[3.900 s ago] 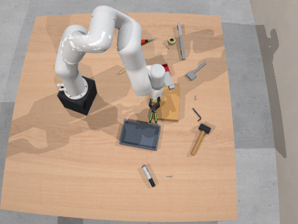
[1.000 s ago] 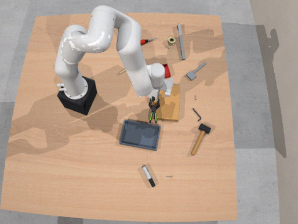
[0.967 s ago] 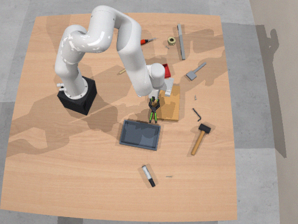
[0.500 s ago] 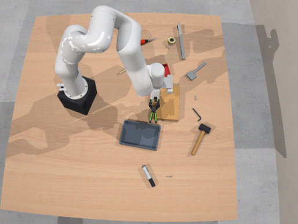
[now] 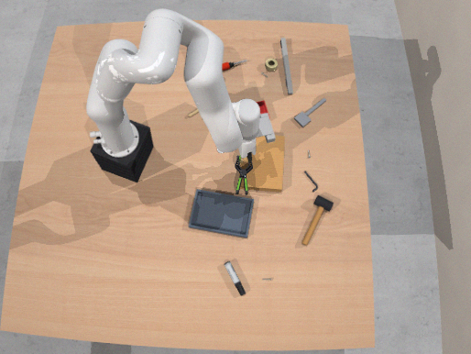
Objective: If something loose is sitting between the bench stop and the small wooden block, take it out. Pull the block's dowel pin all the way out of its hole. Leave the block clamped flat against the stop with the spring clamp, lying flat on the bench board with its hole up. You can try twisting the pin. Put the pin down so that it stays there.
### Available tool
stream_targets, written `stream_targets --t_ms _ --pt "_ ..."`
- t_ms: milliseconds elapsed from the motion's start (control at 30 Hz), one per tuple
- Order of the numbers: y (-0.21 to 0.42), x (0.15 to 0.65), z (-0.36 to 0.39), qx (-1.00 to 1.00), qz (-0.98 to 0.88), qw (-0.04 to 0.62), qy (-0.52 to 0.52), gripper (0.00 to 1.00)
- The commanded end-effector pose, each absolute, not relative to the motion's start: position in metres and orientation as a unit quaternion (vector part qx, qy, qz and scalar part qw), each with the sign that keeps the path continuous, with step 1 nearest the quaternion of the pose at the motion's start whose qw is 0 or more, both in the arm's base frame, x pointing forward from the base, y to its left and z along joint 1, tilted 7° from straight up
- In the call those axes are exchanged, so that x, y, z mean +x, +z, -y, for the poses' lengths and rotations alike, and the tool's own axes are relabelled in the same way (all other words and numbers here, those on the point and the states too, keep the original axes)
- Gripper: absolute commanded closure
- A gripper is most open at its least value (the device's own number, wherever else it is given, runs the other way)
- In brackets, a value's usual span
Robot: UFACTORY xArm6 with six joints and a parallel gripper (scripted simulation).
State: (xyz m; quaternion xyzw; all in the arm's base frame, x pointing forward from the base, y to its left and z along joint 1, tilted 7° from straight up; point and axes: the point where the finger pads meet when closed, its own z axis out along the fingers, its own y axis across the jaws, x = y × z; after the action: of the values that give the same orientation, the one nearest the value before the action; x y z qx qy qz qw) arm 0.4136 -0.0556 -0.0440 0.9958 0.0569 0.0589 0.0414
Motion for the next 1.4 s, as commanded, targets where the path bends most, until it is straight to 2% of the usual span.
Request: stream_targets --t_ms 0,567,1367 --pt "-0.0426 0.4151 0.0558 0.992 -0.112 0.035 0.055 1.00" --pt "-0.0420 0.4150 0.0558 0.969 -0.238 0.042 0.050 1.00" --pt "-0.0413 0.4150 0.0557 0.997 -0.043 0.031 0.057 1.00"
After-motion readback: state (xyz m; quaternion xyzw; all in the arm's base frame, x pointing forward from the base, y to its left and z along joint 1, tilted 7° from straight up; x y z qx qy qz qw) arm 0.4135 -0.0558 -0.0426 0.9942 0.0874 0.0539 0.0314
